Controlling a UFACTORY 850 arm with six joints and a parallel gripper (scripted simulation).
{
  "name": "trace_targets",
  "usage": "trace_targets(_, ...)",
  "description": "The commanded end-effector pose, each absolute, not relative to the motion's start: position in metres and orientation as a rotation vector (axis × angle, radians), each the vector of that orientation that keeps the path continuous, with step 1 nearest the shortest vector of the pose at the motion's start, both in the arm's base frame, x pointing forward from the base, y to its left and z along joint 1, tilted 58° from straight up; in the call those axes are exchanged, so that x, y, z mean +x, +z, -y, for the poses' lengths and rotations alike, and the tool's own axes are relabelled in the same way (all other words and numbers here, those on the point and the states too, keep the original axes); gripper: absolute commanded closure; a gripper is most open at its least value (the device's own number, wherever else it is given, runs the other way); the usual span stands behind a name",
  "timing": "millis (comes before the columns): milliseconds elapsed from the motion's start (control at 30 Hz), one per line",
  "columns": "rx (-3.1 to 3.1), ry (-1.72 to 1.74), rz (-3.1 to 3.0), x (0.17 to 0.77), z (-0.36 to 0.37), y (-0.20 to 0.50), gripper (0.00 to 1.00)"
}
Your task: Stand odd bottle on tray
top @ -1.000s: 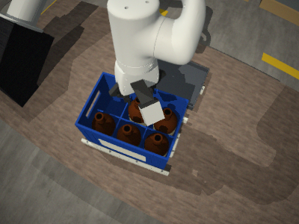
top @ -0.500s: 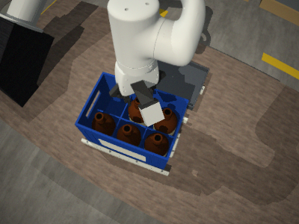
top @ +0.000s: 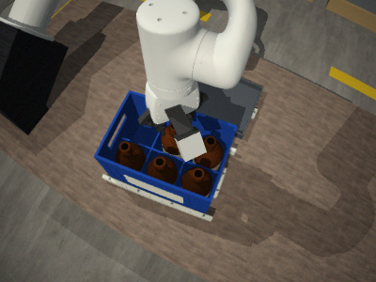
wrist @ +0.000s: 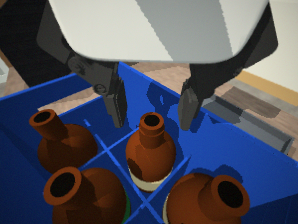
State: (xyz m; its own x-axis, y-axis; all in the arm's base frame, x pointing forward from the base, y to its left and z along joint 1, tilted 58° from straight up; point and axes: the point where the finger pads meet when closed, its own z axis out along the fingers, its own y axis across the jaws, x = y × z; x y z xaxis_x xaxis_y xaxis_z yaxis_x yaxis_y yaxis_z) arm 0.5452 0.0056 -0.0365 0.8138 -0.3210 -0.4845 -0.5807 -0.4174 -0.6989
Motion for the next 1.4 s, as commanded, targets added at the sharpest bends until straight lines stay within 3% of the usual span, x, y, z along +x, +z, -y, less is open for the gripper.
trace_targets(0, -2.038, 0.34, -0.667, 0.546, -0.01, -0.039, 0.35)
trace_targets(1367, -2.038, 0.34, -0.667, 0.546, -0.026, -0.049, 0.35)
